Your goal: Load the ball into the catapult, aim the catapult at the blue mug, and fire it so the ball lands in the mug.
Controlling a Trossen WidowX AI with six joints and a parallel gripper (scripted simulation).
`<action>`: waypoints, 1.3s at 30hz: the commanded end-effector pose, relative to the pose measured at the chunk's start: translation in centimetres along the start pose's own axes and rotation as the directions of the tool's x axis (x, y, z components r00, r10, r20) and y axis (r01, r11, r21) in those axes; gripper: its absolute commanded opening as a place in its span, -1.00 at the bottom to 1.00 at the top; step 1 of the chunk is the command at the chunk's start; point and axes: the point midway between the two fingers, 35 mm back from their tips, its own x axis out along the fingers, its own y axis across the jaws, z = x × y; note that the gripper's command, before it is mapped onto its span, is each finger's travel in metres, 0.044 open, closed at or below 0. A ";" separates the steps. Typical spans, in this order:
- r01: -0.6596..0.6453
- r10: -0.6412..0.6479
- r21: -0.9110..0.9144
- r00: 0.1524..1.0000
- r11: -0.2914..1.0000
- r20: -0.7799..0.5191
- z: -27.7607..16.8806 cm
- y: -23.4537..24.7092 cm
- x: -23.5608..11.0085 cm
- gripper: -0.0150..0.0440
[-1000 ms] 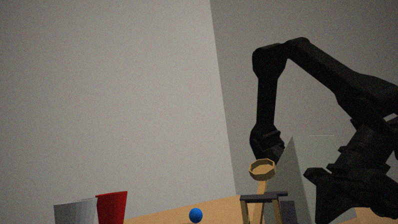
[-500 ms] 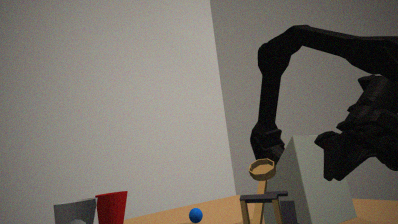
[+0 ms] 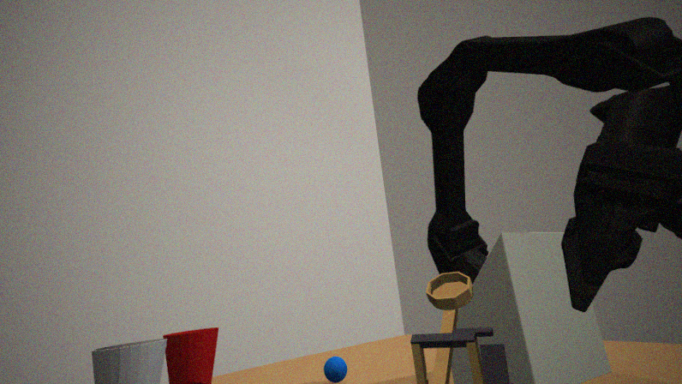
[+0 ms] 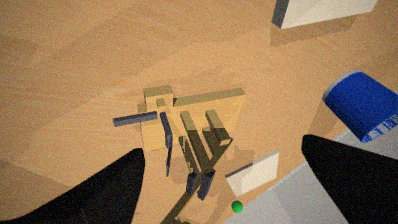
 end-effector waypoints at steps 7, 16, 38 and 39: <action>-0.035 -0.015 0.315 0.988 0.948 0.153 -0.7 -5.3 -0.3 1.00; -0.103 -0.059 0.560 0.963 0.822 0.264 -2.5 -10.1 -0.3 1.00; -0.307 -0.228 0.887 0.889 0.343 0.396 -11.0 -19.9 1.4 1.00; -0.317 -0.241 0.895 0.885 0.314 0.398 -11.6 -20.4 1.5 1.00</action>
